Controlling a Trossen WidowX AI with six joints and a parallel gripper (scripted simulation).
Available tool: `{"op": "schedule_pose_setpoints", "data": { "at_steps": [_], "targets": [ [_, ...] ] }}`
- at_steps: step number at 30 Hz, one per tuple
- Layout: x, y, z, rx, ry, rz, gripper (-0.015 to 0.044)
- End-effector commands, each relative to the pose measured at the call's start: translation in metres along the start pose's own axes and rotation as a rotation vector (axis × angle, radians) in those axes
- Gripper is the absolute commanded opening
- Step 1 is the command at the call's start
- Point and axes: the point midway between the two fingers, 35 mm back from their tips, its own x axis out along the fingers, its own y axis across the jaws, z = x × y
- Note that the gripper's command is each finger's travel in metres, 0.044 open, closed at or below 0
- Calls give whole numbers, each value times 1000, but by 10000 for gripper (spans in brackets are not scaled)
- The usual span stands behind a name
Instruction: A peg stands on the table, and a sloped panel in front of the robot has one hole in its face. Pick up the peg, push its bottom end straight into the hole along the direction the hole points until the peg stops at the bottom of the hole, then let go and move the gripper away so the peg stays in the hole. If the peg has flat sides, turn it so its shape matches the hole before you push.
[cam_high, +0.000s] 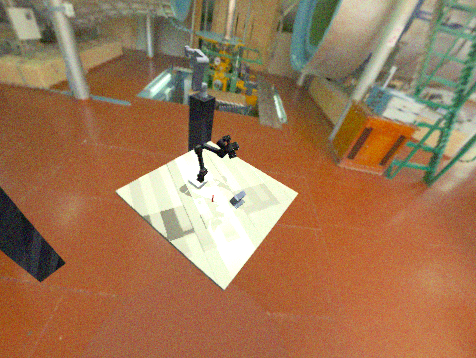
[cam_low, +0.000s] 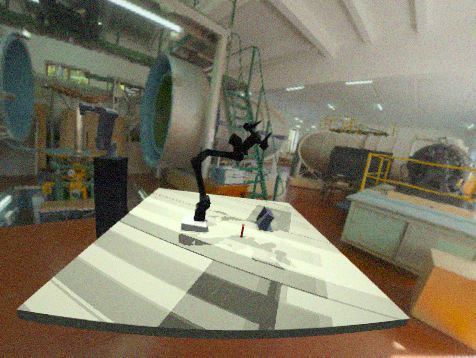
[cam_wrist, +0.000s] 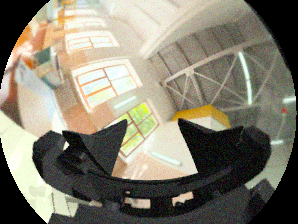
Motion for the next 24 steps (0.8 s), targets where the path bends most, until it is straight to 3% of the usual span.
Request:
{"op": "schedule_pose_setpoints", "data": {
  "at_steps": [1,24],
  "targets": [
    [0,1,0,-6,-2,3,426],
    [-12,154,11,-689,-318,404,440]
  ]
}}
